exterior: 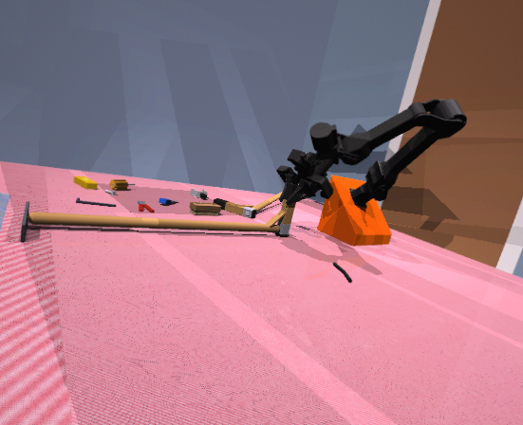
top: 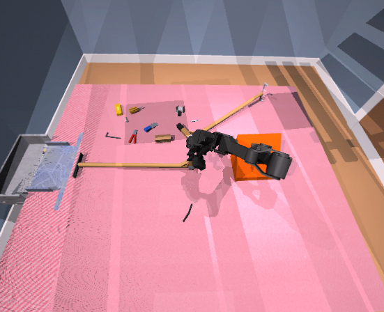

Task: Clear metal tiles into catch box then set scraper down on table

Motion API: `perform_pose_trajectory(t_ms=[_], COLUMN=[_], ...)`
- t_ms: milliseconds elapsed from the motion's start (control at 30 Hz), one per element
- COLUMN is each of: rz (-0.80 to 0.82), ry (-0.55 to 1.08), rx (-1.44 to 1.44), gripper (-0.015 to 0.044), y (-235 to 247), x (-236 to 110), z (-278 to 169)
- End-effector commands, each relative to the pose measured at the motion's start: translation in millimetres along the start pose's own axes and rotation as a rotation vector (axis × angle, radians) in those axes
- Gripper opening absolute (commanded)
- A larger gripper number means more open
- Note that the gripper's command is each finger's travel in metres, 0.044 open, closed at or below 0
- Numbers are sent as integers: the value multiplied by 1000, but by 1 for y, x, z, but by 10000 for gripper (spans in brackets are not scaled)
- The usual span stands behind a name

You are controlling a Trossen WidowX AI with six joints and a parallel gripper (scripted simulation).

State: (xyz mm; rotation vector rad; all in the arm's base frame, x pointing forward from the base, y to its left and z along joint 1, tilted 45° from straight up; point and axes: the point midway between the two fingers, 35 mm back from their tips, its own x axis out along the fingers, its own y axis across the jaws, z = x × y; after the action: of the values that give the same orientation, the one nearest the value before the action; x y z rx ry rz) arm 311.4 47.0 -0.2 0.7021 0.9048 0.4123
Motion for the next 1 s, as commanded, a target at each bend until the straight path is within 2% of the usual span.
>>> perform_pose_trajectory(t_ms=[0, 333, 867, 900, 967], rz=[5, 5, 1, 0, -4], ry=[-1, -1, 3, 4, 7], rx=[-10, -10, -4, -5, -6], gripper=[0, 0, 420, 440, 440], y=[1, -3, -1, -1, -3], x=[-2, -1, -1, -2, -5], z=[0, -1, -1, -1, 2])
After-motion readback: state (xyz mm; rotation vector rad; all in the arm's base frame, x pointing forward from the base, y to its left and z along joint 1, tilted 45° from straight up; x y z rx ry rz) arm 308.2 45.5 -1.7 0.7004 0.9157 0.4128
